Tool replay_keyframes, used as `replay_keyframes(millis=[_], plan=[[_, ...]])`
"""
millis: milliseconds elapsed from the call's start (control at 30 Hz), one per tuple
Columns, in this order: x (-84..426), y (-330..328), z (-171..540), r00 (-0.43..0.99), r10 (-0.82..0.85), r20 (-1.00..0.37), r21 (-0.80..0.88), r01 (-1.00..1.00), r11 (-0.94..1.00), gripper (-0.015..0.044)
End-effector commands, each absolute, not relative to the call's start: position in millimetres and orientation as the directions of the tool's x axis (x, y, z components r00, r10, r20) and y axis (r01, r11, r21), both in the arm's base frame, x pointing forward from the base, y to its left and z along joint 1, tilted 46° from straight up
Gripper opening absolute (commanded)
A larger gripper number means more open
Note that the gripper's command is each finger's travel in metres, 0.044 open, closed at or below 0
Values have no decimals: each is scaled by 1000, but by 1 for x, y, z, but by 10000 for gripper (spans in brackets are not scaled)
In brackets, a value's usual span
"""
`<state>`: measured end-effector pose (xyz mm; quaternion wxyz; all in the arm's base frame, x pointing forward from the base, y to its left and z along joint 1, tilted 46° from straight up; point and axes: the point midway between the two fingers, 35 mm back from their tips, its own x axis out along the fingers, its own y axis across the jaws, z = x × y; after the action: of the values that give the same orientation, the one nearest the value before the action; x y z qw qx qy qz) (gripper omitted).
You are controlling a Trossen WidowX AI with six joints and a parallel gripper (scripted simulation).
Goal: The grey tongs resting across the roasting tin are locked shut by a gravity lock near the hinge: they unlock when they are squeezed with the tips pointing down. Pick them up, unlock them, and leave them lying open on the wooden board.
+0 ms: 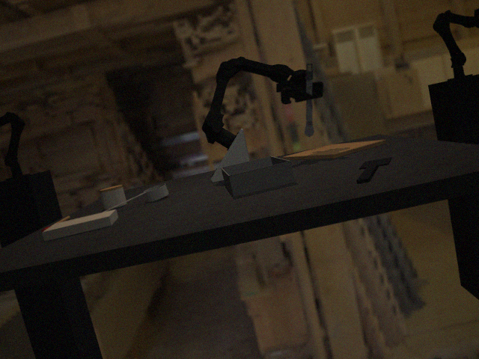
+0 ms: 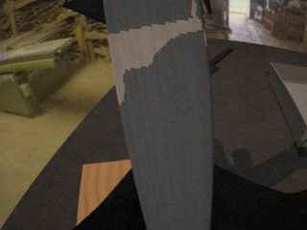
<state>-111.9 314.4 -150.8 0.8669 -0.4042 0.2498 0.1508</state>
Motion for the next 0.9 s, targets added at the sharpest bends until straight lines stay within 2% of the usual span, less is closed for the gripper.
replay_keyframes(millis=[0, 700, 867], plan=[[-112, 316, -150, 833, 71, -549, -622, -464, 631, -150], [-112, 316, -150, 833, 71, -549, -622, -464, 631, -150], [-105, 313, -156, 813, -13, -582, -641, -448, 623, -150]])
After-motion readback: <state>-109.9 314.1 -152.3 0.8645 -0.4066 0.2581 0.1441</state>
